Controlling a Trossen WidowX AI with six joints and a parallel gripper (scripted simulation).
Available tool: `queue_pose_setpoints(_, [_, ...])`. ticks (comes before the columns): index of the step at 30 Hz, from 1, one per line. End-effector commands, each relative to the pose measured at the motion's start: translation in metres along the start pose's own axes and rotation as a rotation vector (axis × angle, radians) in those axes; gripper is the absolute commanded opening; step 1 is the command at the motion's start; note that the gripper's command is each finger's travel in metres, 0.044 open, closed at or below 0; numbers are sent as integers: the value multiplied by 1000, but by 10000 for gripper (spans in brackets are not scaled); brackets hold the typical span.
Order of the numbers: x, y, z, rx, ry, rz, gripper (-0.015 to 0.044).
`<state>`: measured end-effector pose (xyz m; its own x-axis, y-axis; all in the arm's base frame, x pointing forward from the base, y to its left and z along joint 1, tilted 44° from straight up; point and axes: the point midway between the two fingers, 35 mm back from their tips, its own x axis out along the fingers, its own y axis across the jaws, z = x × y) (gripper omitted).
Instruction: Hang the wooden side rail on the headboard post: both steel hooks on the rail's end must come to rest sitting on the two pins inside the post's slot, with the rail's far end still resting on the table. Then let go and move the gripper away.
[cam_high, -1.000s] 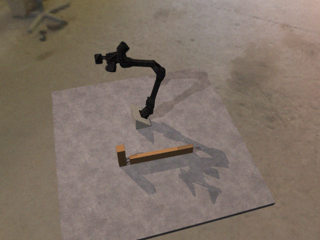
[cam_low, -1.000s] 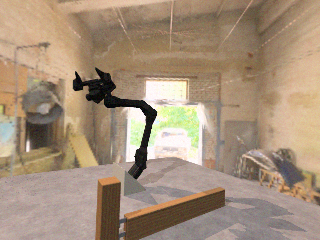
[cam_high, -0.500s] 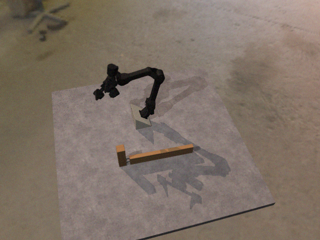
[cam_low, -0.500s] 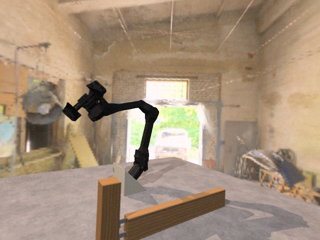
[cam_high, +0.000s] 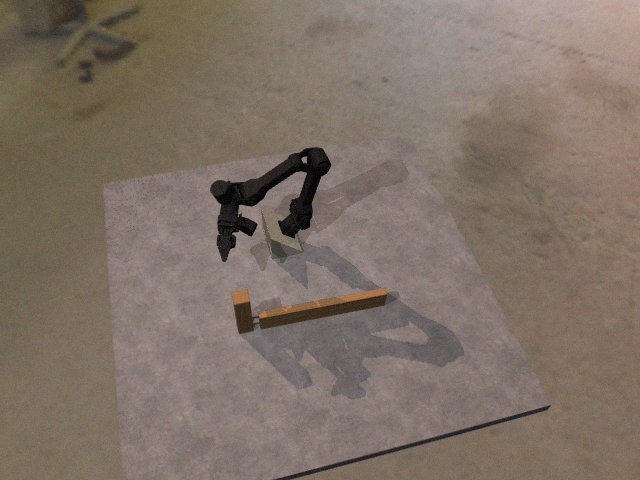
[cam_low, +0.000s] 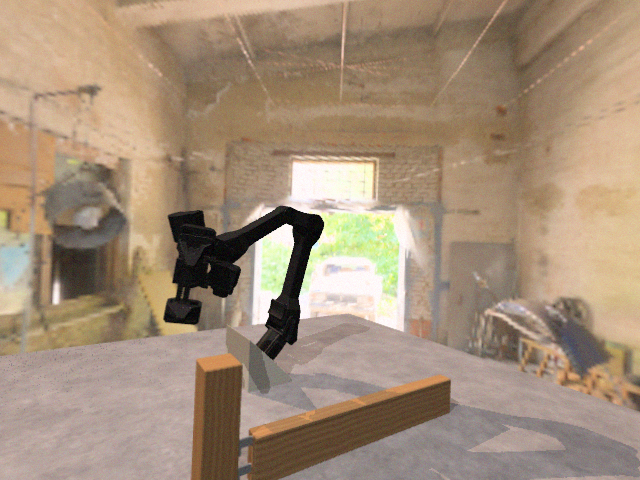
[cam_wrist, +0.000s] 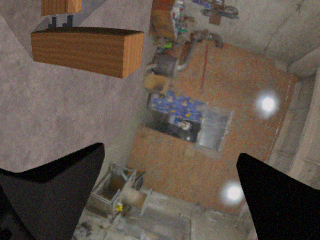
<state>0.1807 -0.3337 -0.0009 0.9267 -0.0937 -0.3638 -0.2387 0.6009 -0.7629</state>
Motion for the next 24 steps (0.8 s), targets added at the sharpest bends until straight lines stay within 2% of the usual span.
queue_pose_setpoints(1, [18, 34, 25, 132, -55, 90, 440])
queue_pose_setpoints(9, [38, 103, 83, 380, -151, 302, 440])
queue_pose_setpoints(24, [39, 104, 85, 386, -153, 307, 440])
